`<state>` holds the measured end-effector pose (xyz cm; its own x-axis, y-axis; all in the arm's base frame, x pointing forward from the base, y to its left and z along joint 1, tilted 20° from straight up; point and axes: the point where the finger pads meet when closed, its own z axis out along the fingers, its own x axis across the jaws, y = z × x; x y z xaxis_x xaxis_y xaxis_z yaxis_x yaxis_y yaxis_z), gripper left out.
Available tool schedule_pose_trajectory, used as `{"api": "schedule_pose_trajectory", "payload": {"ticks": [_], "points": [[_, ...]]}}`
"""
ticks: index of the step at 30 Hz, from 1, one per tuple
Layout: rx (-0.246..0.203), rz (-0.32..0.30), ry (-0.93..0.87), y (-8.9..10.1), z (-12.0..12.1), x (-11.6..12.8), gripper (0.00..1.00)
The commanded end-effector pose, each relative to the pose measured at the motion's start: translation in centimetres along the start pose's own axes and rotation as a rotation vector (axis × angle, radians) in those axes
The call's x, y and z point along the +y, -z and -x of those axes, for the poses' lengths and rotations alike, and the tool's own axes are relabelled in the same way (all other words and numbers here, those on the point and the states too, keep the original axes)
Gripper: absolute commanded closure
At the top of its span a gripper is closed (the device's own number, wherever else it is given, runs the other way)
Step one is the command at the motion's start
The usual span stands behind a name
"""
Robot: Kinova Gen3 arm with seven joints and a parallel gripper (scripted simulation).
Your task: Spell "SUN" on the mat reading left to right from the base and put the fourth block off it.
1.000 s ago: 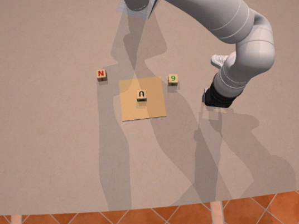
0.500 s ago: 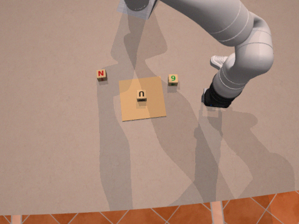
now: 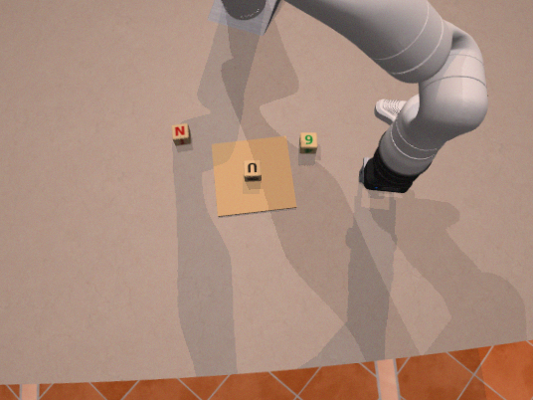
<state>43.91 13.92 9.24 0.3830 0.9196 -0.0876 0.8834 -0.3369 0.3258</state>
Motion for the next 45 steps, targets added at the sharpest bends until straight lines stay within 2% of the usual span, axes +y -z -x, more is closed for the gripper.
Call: {"api": "schedule_pose_trajectory", "payload": {"ticks": [1, 13, 14, 30, 31, 45], "points": [[0.001, 0.001, 0.0, 0.07, -0.05, 0.04, 0.0], [0.001, 0.001, 0.0, 0.07, -0.05, 0.04, 0.0], [0.001, 0.001, 0.0, 0.07, -0.05, 0.04, 0.13], [0.001, 0.001, 0.0, 0.07, -0.05, 0.04, 0.13], [0.001, 0.001, 0.0, 0.07, -0.05, 0.04, 0.43], [0.001, 0.001, 0.0, 0.07, -0.05, 0.04, 0.43]]}}
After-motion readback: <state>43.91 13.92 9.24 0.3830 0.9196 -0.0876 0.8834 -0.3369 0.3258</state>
